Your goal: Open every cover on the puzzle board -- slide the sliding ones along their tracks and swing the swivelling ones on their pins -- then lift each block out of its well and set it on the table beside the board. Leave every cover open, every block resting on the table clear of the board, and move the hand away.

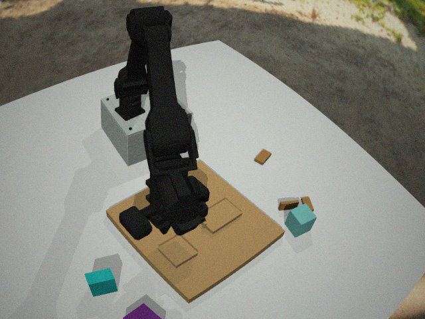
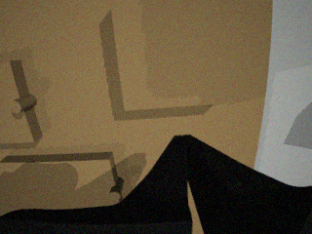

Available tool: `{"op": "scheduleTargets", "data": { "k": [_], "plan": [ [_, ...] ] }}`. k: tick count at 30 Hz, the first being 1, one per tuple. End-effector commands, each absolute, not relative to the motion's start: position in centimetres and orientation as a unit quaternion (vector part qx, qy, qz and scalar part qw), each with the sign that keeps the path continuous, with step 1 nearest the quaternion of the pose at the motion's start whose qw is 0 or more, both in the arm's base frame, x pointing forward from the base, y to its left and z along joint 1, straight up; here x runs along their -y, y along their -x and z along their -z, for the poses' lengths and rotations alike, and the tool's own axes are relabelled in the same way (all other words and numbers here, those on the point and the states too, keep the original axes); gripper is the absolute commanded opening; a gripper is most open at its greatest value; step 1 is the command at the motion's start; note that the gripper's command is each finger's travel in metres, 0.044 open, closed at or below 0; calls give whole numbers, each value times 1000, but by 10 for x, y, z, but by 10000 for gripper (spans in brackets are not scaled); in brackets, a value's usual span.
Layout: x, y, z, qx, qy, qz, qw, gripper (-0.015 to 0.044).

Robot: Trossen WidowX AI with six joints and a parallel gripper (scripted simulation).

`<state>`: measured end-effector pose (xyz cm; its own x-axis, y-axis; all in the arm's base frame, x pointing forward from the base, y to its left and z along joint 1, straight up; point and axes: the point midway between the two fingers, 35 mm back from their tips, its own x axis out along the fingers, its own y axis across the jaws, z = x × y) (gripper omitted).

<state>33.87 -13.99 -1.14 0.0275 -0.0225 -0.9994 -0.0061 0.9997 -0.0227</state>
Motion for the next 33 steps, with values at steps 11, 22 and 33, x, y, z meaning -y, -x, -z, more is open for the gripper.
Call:
{"op": "scheduleTargets", "data": {
  "k": [11,22,33],
  "plan": [
    [139,-337,28,-698,9,3,716,0],
    [138,-337,37,-699,9,3,716,0],
    [139,-346,36,-698,9,3,716,0]
  ]
}}
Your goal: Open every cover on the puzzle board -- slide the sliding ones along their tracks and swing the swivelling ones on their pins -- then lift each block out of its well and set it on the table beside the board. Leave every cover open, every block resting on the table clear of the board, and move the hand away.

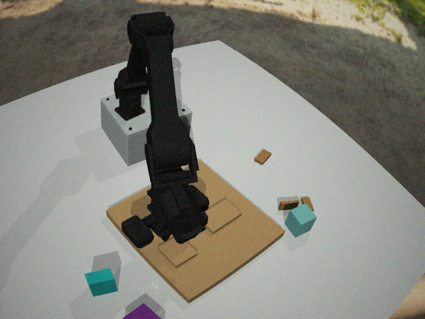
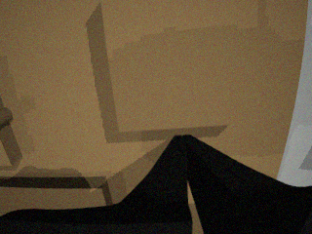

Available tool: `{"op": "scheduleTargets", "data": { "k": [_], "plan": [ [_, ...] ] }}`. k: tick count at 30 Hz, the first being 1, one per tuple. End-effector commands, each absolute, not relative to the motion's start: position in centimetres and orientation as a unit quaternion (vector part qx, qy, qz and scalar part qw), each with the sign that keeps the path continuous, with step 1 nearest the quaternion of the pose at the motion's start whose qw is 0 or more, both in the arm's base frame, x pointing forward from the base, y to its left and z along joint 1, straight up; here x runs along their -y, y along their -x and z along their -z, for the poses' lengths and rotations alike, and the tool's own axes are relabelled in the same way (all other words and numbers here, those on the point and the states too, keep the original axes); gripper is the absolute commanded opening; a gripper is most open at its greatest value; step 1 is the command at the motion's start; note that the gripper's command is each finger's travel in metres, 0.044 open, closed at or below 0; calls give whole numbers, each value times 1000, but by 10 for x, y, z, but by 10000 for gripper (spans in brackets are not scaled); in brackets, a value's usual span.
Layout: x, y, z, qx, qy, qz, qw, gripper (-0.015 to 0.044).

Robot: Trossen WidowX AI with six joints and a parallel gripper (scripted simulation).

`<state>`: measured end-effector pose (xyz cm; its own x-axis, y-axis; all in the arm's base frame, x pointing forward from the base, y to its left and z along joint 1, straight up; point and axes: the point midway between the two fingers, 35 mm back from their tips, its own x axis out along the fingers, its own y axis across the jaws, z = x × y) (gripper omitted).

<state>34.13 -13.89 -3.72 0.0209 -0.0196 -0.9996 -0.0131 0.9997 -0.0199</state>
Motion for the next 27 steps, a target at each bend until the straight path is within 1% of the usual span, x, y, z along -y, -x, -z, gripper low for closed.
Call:
{"op": "scheduleTargets", "data": {
  "k": [1,27],
  "plan": [
    [139,-347,36,-698,9,3,716,0],
    [140,-374,35,-697,9,3,717,0]
  ]
}}
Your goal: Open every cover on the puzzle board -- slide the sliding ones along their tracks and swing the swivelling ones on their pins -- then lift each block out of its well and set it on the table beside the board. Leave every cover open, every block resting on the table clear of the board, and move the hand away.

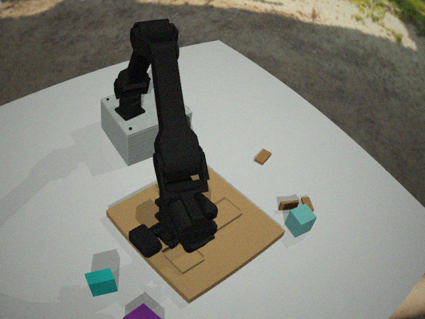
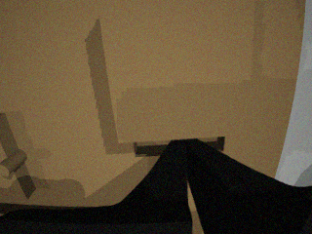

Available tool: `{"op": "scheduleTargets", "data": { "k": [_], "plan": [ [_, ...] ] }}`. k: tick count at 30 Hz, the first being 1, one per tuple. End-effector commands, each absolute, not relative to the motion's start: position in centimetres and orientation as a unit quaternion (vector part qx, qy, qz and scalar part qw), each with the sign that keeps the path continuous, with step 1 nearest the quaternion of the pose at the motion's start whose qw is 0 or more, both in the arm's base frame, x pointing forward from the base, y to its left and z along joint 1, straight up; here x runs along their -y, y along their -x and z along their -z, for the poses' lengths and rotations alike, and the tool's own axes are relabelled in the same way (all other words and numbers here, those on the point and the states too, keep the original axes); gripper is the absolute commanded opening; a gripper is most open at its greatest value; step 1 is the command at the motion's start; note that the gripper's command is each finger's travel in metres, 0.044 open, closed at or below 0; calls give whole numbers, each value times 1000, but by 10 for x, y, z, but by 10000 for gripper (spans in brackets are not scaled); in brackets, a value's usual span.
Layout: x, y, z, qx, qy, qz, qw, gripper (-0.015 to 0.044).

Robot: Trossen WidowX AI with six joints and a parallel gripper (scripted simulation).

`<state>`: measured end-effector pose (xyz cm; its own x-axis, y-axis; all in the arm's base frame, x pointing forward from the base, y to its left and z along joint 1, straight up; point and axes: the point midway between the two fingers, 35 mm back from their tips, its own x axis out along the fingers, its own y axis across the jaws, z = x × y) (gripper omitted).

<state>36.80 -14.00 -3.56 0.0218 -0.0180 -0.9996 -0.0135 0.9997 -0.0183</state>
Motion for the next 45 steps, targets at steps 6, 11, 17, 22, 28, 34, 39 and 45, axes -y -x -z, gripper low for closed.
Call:
{"op": "scheduleTargets", "data": {
  "k": [6,11,17,22,28,34,39,45],
  "plan": [
    [140,-380,34,-697,9,3,717,0],
    [140,-385,34,-697,9,3,717,0],
    [140,-391,34,-697,9,3,717,0],
    [140,-396,34,-697,9,3,717,0],
    [140,-402,34,-697,9,3,717,0],
    [139,-408,33,-696,9,3,718,0],
    [139,-413,33,-696,9,3,718,0],
    [138,-419,33,-696,9,3,718,0]
  ]
}}
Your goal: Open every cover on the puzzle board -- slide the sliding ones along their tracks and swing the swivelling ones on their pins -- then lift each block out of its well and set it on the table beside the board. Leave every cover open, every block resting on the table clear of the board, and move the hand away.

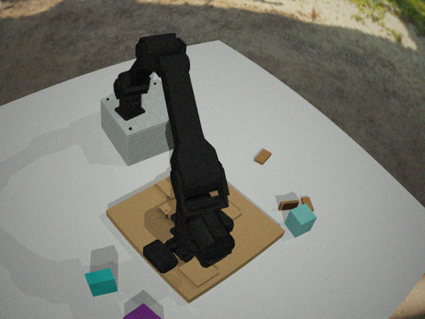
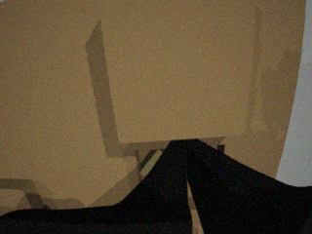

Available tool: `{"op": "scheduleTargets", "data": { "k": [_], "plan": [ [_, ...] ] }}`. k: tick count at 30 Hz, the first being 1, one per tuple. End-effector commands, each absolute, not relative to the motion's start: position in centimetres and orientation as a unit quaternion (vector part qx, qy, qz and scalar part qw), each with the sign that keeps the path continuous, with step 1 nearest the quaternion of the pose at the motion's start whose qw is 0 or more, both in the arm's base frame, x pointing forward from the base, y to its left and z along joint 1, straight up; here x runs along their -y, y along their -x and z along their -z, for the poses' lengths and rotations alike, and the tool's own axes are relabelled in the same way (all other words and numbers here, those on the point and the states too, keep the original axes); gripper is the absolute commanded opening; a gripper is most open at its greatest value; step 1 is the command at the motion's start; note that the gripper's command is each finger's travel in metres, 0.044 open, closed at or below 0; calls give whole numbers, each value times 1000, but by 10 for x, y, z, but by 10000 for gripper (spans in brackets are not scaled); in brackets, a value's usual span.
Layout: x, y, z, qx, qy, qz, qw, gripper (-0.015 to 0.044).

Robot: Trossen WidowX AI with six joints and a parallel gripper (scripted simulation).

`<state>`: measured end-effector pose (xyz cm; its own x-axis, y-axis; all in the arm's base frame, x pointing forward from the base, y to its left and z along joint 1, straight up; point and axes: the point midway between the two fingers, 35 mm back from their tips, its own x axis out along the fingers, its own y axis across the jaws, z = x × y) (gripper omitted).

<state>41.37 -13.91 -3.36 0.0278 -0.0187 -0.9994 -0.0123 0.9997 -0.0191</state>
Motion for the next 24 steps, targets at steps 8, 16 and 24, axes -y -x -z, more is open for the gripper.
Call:
{"op": "scheduleTargets", "data": {
  "k": [8,16,24],
  "plan": [
    [138,-422,29,-696,9,3,718,0],
    [138,-424,18,-696,9,3,718,0],
    [138,-425,8,-696,9,3,718,0]
  ]
}}
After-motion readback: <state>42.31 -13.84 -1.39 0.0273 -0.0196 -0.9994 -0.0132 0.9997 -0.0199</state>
